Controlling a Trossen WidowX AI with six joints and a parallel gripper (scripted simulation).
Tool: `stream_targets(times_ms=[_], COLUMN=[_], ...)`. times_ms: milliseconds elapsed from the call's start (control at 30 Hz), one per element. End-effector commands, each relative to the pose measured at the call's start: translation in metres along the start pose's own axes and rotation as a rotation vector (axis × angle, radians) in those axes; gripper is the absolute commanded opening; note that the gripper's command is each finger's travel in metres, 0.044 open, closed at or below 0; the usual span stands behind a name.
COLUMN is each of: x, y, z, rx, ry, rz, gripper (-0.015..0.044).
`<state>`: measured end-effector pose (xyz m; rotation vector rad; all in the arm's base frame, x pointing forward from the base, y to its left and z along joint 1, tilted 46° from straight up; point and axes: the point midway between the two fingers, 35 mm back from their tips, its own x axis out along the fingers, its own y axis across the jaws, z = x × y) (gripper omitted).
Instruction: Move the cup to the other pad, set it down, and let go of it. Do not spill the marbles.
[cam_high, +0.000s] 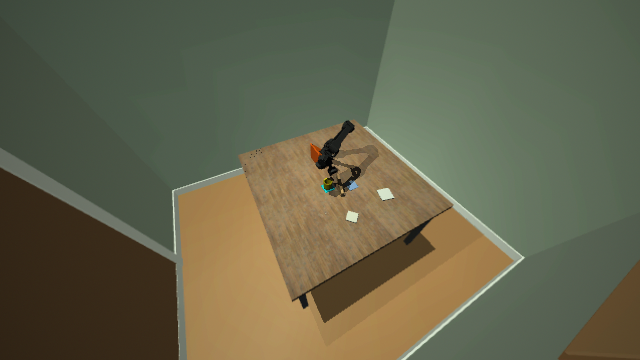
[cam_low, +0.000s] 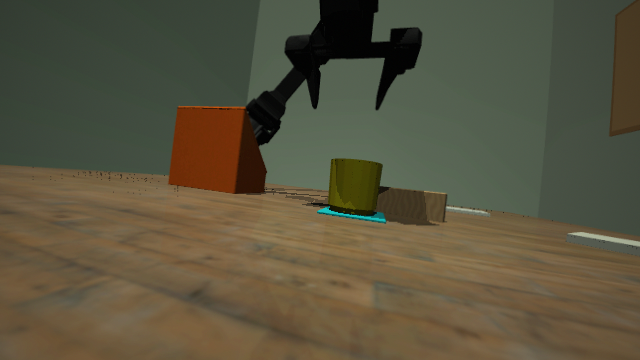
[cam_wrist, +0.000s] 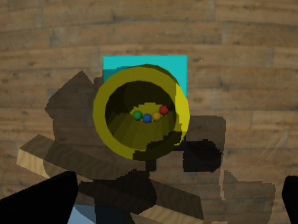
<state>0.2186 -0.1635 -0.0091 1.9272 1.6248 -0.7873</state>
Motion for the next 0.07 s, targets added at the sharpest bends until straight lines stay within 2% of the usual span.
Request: stream_targets(times_ms=[0,33], x=[0.0007,0.0007], y=[-0.0001,-0.0001], z=[0.0002,0.0002], rx=[0.000,0.000], ry=[0.000,0.000], rz=[0.000,0.000], gripper=[0.0440,0.0440])
